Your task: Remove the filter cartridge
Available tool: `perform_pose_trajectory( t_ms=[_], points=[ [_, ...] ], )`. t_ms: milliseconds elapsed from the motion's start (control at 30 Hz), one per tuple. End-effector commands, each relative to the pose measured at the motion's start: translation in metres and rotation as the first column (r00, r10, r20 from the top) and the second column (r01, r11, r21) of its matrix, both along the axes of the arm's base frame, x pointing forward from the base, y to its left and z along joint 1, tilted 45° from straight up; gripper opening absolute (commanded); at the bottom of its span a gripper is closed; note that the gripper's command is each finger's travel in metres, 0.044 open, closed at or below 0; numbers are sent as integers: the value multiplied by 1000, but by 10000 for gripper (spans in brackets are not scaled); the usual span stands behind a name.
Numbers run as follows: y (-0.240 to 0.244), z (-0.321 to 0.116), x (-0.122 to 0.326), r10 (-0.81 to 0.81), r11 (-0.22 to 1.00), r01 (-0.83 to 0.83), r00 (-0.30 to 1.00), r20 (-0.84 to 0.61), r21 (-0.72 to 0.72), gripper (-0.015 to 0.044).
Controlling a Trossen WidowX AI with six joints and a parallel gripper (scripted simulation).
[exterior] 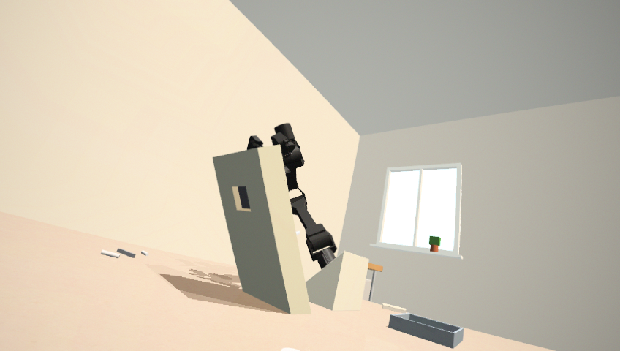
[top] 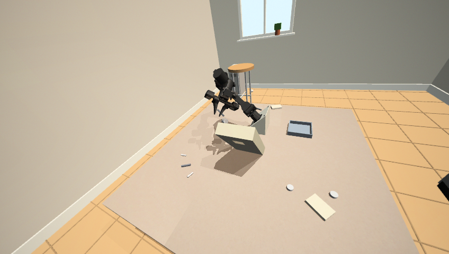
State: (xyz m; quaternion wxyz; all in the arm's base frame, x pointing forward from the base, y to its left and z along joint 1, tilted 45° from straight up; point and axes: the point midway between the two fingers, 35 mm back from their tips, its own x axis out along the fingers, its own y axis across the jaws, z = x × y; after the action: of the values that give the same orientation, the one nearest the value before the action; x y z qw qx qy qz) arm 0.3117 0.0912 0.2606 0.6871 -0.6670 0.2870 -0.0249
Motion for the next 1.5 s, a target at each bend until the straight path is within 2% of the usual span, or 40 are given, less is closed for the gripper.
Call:
perform_pose_trajectory(
  t_ms=[0,133,233,733,1467],
  points=[
    [32,-61,-18,153,909,-236,956,-252,-342,118],
    [51,-105,-40,204,702,-453,867,-454,-549,118],
    [55,-121,-50,202,590,-533,824,-529,-606,118],
    [55,-122,-49,201,589,-534,824,-530,-606,118],
    [44,-137,-20,202,593,-536,822,-533,-601,118]
  ],
)
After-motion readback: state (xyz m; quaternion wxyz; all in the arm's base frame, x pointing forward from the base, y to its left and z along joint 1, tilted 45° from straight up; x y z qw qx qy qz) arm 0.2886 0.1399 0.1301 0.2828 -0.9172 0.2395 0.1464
